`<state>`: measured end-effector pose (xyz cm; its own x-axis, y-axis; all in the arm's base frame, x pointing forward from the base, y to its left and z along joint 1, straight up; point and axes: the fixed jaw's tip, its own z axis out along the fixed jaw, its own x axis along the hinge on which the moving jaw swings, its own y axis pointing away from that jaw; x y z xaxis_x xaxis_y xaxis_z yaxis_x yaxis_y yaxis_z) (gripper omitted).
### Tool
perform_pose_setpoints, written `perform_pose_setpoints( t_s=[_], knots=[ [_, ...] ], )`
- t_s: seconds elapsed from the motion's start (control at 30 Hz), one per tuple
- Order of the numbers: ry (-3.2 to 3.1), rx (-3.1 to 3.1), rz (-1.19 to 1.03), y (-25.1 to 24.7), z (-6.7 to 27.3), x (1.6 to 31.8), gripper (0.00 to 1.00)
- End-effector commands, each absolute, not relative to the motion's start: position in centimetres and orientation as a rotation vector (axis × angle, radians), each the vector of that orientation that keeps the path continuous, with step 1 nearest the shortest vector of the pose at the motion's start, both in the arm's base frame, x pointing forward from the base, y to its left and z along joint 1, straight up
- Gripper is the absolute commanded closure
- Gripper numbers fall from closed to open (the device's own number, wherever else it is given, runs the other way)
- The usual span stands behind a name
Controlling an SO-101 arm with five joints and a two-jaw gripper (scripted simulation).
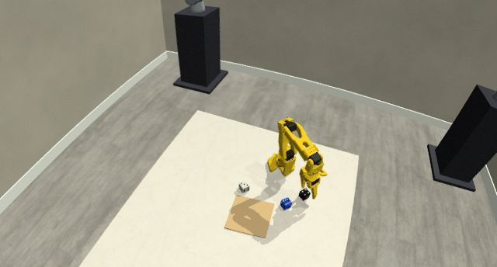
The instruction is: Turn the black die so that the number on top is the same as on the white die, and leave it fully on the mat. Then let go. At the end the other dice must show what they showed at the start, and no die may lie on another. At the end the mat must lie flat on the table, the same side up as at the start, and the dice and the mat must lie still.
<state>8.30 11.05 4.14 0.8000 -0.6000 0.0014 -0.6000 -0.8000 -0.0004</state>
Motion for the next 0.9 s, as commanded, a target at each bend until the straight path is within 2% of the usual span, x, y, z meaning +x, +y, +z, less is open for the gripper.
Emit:
perform_pose_setpoints(
  t_s=[0.0,0.27,0.87],
  knots=[
    [-1.014,3.045,0.035,11.8,6.4,8.7,0.64],
    [-1.014,3.045,0.035,11.5,8.0,8.5,0.64],
    [-1.014,3.045,0.035,11.5,8.0,8.5,0.64]
  ],
)
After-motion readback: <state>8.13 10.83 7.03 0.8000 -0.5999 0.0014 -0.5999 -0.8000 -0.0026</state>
